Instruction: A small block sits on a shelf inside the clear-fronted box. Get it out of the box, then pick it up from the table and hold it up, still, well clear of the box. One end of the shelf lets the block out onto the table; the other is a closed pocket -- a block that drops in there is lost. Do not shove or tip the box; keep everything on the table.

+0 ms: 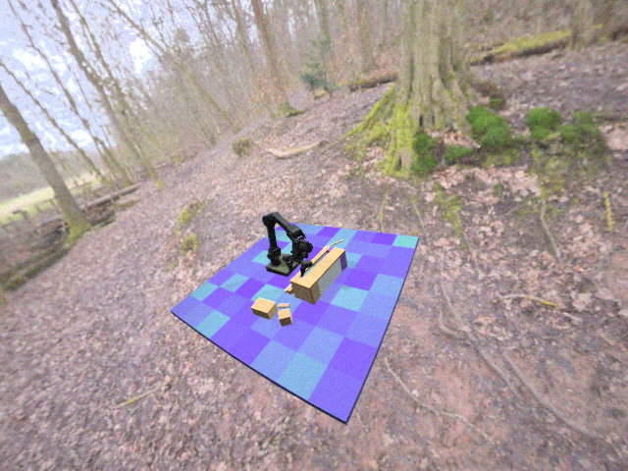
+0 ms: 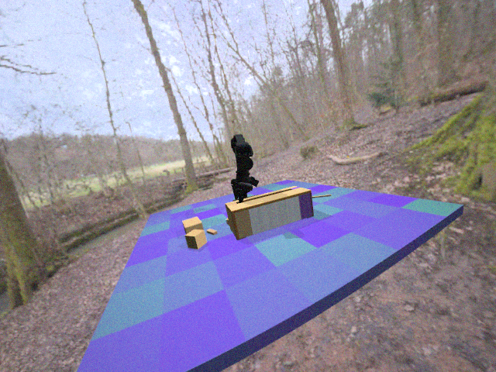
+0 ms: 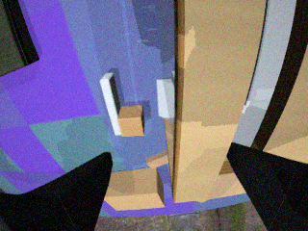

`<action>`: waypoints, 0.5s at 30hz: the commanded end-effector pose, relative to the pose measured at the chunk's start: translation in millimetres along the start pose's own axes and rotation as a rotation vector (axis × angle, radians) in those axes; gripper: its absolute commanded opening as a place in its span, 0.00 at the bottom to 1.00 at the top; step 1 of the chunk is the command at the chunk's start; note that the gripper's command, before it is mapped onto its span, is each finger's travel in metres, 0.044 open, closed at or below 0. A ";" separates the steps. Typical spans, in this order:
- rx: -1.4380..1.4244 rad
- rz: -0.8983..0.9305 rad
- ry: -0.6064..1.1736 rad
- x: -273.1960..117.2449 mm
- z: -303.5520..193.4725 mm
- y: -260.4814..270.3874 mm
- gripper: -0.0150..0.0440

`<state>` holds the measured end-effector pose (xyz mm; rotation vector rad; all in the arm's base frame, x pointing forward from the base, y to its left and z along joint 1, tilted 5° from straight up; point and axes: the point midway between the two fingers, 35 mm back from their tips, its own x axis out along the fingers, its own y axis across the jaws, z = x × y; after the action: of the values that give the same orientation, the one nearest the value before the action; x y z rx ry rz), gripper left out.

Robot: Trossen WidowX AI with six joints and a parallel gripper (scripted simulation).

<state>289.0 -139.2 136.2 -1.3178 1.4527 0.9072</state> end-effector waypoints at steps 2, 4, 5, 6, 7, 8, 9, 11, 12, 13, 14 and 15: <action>0.003 -0.015 0.003 -26.1 -8.4 0.9 0.93; 0.003 -0.015 0.003 -26.1 -8.4 0.9 0.93; 0.011 -0.029 0.006 -24.3 -8.0 -1.5 0.93; 0.029 -0.030 0.003 -24.3 -8.3 -1.3 0.89; 0.085 -0.033 -0.004 -24.0 -9.1 -0.9 0.84; 0.178 -0.038 -0.017 -23.6 -10.5 -0.2 0.80; 0.290 -0.042 -0.032 -23.2 -12.1 0.7 0.75; 0.514 -0.048 -0.065 -22.4 -15.4 2.4 0.74; 0.626 -0.049 -0.081 -22.1 -17.0 3.2 0.74; 0.738 -0.049 -0.099 -21.9 -18.7 4.0 0.74; 0.850 -0.047 -0.116 -21.6 -20.3 4.8 0.74; 0.961 -0.044 -0.134 -21.4 -22.0 5.6 0.74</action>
<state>284.2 -148.6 162.7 -0.8642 1.4721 0.4302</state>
